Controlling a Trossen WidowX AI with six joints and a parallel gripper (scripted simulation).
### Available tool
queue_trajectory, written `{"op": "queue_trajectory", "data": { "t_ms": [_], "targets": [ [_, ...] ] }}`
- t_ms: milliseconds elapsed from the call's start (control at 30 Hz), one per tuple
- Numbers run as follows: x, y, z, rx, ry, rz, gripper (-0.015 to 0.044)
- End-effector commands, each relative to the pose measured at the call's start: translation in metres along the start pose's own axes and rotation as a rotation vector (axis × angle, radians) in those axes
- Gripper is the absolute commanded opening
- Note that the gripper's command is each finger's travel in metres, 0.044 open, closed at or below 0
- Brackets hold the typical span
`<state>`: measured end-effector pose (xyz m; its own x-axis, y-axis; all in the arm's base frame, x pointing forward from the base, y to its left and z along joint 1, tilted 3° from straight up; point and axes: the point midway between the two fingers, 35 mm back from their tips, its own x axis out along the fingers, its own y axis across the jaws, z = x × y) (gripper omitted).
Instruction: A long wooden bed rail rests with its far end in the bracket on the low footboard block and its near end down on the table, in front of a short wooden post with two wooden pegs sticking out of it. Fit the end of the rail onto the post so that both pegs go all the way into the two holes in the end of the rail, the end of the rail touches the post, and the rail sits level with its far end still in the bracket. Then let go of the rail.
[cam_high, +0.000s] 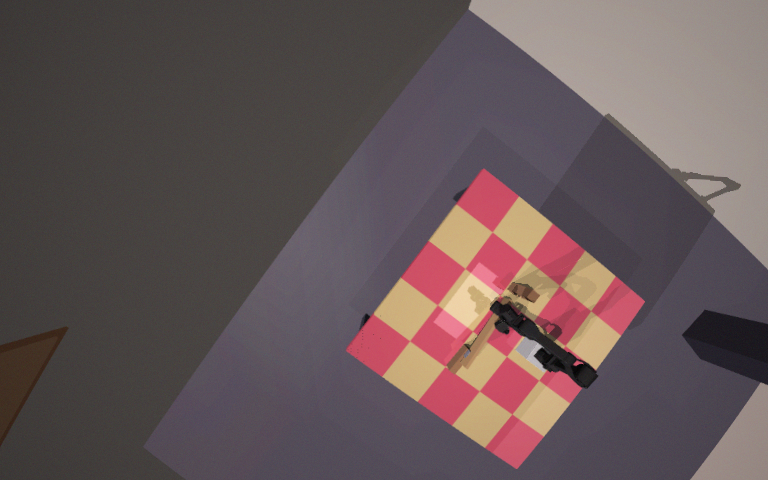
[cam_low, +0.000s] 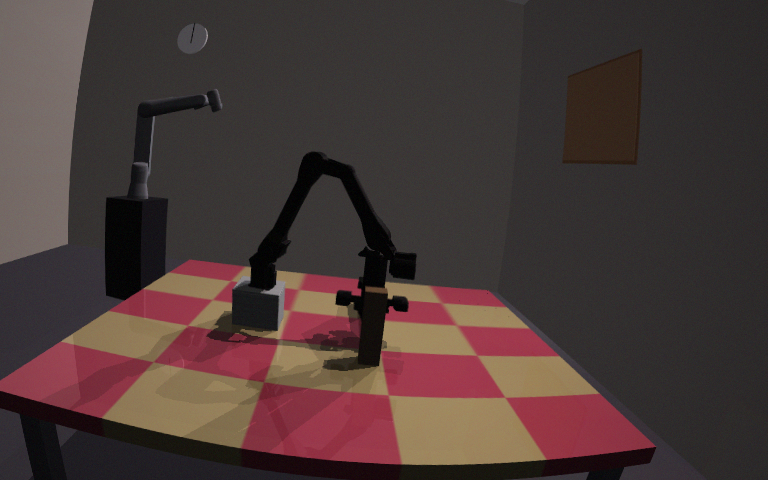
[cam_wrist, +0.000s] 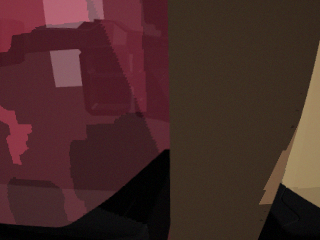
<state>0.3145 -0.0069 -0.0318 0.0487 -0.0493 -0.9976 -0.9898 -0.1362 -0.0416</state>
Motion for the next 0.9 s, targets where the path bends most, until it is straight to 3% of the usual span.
{"op": "queue_trajectory", "data": {
  "t_ms": [0,867],
  "targets": [
    [-0.001,0.0,0.0,-0.002,-0.005,0.0,0.0],
    [-0.015,-0.003,0.0,-0.002,-0.005,-0.001,0.0]
  ]
}}
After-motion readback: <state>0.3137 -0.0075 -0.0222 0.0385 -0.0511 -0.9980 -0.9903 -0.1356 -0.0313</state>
